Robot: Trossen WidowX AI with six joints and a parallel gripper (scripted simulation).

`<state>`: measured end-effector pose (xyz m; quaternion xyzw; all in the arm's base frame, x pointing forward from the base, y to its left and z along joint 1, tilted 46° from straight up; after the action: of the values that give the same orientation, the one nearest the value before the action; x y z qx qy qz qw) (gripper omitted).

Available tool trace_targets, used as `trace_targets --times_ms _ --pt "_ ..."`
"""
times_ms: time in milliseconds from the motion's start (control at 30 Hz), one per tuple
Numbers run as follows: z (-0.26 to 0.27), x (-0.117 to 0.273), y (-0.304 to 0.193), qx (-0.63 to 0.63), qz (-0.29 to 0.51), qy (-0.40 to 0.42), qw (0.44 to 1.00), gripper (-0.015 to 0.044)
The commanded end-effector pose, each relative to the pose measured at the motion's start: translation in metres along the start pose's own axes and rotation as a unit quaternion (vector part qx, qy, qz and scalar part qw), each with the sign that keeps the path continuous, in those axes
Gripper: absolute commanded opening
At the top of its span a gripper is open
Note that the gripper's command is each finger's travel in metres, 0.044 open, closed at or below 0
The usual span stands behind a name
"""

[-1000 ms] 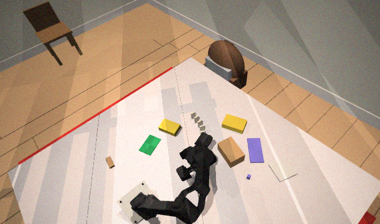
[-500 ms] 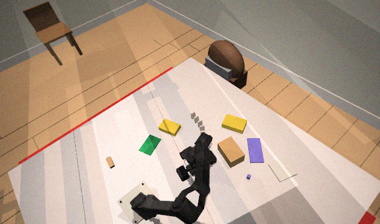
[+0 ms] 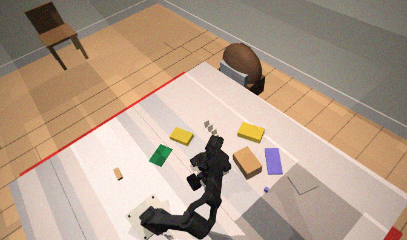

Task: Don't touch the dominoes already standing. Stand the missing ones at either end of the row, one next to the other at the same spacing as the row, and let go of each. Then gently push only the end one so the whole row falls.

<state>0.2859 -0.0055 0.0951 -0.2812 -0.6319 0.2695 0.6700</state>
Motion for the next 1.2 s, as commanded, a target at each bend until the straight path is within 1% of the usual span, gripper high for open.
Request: trace_targets --times_ms 0,200,267,333,467,700,767,1167 --pt "0.002 0.037 -0.004 -0.007 -0.004 -0.008 1.000 0.0022" --pt "0.003 0.037 -0.007 -0.017 -0.004 -0.008 1.000 0.0022" --pt "0.008 0.037 -0.026 -0.094 -0.008 -0.008 0.995 0.0022" --pt "0.018 0.037 -0.056 -0.216 -0.011 -0.007 0.976 0.0022" --pt "0.047 0.036 -0.107 -0.438 -0.013 -0.004 0.899 0.0022" --pt "0.089 0.035 -0.152 -0.653 -0.007 -0.004 0.758 0.0022" --pt "0.094 0.035 -0.157 -0.676 -0.005 -0.005 0.737 0.0022" --pt "0.094 0.035 -0.157 -0.676 -0.005 -0.005 0.737 0.0022"
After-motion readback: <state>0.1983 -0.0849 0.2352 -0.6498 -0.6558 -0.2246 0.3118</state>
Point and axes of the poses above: the point midway between the two fingers, 35 mm back from their tips, its own x axis back along the fingers, its own z axis across the jaws, y = z × x, the point moved 4 cm from there along x, back along the fingers, and after that the axes turned 13 degrees about x, right-handed, at the moved point
